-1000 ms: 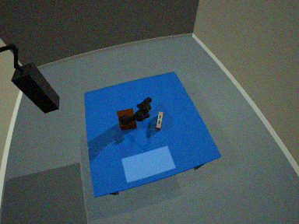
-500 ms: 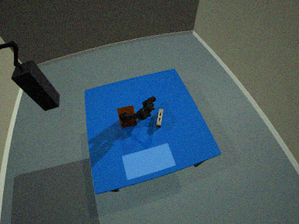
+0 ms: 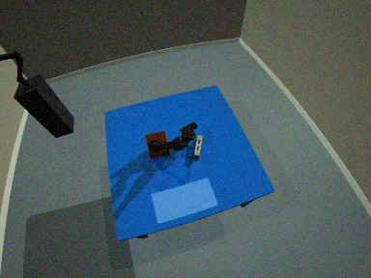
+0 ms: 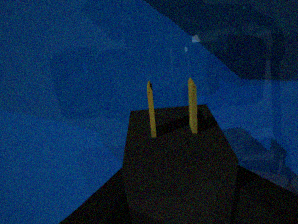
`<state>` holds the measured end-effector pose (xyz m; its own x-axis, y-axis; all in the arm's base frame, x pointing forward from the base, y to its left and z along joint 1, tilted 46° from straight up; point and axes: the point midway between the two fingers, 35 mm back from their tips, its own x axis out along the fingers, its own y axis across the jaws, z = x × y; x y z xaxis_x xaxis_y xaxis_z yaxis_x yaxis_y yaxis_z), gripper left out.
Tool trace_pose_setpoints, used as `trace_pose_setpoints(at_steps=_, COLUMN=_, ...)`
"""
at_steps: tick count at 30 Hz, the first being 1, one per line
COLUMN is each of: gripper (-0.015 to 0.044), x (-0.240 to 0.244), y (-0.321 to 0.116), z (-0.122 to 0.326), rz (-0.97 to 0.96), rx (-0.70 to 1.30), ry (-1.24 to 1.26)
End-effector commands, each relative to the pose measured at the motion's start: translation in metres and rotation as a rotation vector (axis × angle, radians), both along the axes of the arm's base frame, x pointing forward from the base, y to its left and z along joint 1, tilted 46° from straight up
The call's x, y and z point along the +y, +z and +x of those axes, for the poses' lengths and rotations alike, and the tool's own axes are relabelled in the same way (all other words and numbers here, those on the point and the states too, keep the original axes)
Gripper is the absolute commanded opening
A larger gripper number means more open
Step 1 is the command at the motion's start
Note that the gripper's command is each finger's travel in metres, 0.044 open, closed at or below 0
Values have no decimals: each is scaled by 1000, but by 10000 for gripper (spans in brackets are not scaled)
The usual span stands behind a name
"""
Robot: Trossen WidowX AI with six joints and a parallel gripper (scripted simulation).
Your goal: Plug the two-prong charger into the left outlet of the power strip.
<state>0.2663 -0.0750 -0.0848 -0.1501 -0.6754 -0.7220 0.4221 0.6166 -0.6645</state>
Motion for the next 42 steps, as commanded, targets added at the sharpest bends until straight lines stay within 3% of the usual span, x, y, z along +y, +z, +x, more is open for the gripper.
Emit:
trace_pose_setpoints(at_steps=1, gripper=0, x=-3, y=1, z=6, rz=-8, rx=-26, ry=-18)
trace_pose_setpoints(at_steps=42, gripper=0, x=-27, y=15, z=51, rz=-17, rx=-65, ry=-57)
